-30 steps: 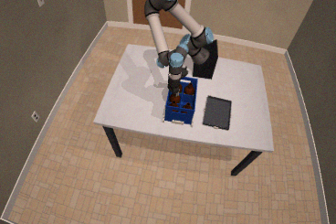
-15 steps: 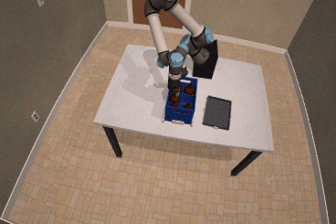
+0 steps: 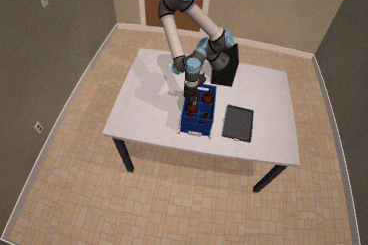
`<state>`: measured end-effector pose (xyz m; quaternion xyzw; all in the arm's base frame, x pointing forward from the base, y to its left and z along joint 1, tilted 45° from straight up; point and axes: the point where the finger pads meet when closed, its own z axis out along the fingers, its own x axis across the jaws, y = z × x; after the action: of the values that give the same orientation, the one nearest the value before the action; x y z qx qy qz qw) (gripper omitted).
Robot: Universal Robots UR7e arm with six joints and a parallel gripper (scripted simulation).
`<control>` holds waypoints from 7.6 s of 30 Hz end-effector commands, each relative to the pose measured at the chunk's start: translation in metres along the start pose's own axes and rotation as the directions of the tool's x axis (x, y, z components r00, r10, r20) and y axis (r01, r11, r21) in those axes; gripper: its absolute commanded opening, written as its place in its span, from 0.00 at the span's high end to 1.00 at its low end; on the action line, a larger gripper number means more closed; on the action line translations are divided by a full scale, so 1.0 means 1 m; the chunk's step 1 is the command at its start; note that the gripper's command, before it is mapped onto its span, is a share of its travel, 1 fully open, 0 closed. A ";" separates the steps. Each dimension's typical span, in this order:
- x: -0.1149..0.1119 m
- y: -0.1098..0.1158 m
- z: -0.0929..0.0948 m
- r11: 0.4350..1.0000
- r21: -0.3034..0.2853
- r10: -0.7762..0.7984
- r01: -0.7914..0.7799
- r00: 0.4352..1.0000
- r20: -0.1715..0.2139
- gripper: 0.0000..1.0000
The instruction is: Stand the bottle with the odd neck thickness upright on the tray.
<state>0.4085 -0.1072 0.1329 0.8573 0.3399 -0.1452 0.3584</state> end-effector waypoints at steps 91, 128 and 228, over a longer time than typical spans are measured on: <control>0.000 0.001 -0.051 1.000 -0.002 0.002 -0.002 1.000 -0.003 0.00; 0.000 0.000 -0.083 1.000 0.000 0.000 0.000 1.000 -0.001 1.00; 0.060 -0.067 -0.066 1.000 0.004 -0.003 0.003 1.000 0.004 0.00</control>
<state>0.4072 0.0065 0.1196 0.8576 0.3399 -0.1471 0.3570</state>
